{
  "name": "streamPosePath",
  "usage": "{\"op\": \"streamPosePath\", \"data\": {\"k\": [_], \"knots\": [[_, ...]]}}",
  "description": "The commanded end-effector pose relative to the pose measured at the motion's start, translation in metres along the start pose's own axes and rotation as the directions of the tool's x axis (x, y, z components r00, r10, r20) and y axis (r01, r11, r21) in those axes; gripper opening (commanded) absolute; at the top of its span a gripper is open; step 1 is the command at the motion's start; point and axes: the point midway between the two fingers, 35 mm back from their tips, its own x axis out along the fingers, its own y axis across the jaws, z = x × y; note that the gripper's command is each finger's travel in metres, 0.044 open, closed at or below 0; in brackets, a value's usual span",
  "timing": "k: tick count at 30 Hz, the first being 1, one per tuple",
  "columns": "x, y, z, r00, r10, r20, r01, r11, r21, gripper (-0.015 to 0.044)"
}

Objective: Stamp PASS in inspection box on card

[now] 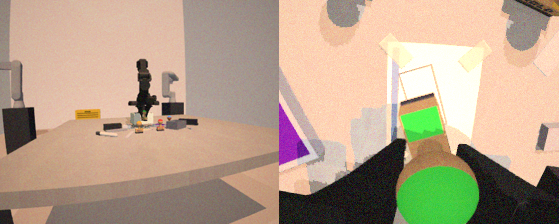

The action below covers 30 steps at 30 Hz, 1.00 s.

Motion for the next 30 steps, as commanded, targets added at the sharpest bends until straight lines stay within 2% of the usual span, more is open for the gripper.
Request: {"op": "streamPosePath", "data": {"k": [1,12,30], "knots": [[-0.011,-0.001,0.002,1.000,-0.008,0.014,0.008,1.000,0.002,0.0000],[-0.019,0.004,0.009,1.000,-0.008,0.015,0.008,1.000,0.001,0.0000],[-0.023,0.092,0.091,1.000,0.000,0.021,0.001,1.000,-0.004,0.0000]]}}
